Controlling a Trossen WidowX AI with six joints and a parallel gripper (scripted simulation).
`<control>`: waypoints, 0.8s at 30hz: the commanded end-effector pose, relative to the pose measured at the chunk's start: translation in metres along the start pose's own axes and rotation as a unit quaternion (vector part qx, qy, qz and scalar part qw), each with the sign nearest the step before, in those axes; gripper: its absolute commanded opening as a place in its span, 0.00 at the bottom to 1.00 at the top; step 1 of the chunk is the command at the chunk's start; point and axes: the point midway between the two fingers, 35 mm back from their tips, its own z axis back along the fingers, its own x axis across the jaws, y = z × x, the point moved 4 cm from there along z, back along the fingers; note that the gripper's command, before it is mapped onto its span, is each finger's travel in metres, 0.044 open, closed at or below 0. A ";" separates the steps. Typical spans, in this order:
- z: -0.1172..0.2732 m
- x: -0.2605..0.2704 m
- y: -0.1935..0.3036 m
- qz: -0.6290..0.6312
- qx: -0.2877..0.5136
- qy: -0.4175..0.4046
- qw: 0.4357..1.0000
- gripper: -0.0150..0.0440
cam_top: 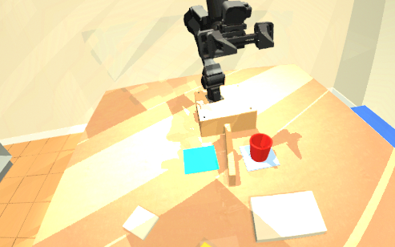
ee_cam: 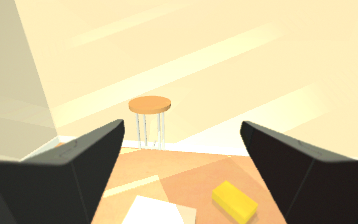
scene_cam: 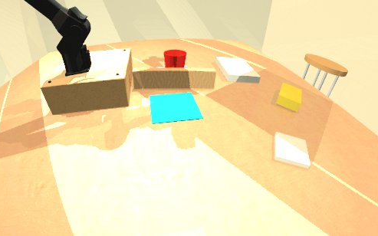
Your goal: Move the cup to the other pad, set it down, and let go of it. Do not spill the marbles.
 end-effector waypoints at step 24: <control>0.017 0.058 0.223 -0.393 0.582 0.413 0.580 0.50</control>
